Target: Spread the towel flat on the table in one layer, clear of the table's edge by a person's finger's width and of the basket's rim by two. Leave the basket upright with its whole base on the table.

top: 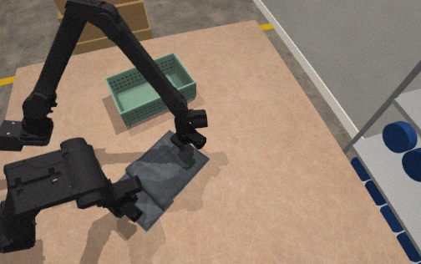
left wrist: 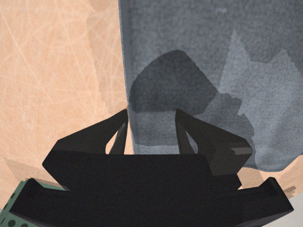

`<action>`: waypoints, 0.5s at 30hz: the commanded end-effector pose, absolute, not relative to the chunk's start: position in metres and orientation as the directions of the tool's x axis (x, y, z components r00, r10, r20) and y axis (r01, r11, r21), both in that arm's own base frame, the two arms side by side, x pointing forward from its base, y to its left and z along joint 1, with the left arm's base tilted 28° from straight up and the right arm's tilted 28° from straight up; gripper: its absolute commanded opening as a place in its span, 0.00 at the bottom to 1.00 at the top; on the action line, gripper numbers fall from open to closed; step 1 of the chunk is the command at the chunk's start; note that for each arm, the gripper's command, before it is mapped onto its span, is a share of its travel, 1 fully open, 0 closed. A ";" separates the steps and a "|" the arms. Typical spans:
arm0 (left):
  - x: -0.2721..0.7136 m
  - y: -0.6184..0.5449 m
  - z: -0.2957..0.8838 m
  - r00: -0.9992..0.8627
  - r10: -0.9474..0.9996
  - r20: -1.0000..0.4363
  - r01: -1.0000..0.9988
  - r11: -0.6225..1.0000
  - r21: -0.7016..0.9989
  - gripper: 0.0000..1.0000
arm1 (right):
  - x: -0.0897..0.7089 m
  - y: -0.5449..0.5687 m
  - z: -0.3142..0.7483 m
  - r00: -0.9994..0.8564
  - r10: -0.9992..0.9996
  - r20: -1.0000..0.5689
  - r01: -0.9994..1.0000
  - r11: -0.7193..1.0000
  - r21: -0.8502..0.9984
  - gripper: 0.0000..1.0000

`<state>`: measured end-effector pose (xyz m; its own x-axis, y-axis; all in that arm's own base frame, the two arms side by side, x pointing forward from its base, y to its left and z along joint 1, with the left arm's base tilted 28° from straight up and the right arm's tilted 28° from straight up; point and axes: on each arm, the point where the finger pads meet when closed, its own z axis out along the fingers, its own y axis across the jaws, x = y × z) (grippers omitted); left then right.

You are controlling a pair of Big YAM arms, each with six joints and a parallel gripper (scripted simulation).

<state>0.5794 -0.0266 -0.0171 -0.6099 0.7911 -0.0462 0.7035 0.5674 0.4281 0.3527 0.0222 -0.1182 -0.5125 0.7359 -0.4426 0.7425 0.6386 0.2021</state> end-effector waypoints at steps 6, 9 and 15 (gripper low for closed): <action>0.596 -0.018 -0.024 -0.619 0.783 -0.064 0.686 0.578 0.442 0.52 | 0.356 0.023 -0.130 -0.517 0.736 -0.437 0.743 0.639 0.196 0.52; 0.595 -0.018 -0.025 -0.619 0.783 -0.063 0.686 0.578 0.441 0.52 | 0.357 0.023 -0.130 -0.517 0.736 -0.437 0.743 0.640 0.197 0.43; 0.594 -0.018 -0.026 -0.620 0.783 -0.061 0.687 0.578 0.440 0.41 | 0.361 0.018 -0.125 -0.508 0.739 -0.443 0.747 0.634 0.201 0.35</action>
<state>0.5798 -0.0281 -0.0175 -0.6067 0.7932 -0.0517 0.7054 0.5673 0.4249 0.3569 0.0252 -0.1173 -0.5151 0.7346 -0.4417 0.7357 0.6433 0.2118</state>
